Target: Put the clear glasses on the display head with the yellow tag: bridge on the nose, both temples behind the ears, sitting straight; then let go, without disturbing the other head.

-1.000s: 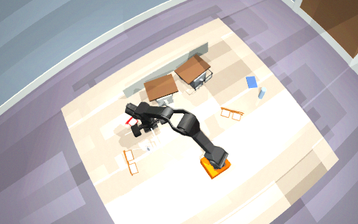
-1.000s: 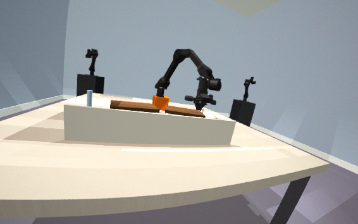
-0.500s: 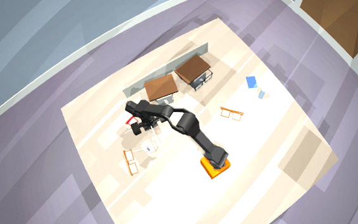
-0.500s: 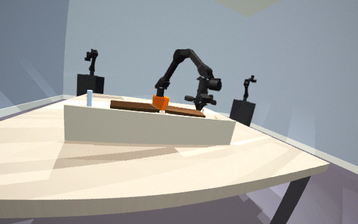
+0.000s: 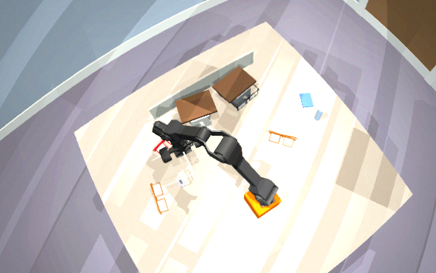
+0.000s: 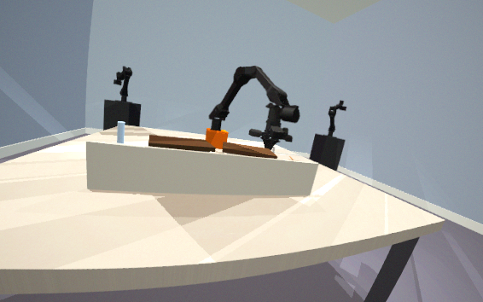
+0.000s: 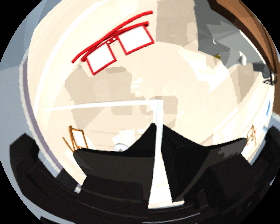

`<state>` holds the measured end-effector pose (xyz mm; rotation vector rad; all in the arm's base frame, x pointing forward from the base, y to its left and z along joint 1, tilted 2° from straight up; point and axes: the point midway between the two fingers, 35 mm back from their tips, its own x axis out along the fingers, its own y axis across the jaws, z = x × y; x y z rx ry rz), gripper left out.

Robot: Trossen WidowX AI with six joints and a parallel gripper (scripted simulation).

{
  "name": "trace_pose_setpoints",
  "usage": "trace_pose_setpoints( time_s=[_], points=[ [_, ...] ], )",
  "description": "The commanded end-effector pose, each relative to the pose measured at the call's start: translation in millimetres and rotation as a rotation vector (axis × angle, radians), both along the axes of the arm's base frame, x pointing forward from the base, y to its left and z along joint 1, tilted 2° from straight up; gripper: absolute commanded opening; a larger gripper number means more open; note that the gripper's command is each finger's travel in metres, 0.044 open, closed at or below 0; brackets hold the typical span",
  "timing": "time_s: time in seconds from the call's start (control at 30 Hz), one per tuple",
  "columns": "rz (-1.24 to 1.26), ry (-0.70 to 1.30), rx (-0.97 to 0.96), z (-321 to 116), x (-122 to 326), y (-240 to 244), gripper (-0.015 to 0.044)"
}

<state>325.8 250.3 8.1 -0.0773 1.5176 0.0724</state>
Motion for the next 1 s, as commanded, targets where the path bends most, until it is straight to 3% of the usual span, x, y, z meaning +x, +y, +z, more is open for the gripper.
trace_pose_setpoints(
  time_s=[0.0, 0.97],
  points=[
    [-0.001, 0.003, -0.004, -2.2, 3.7, -1.5, 0.0],
    [-0.001, 0.003, -0.004, -2.6, -2.5, -2.0, 0.0]
  ],
)
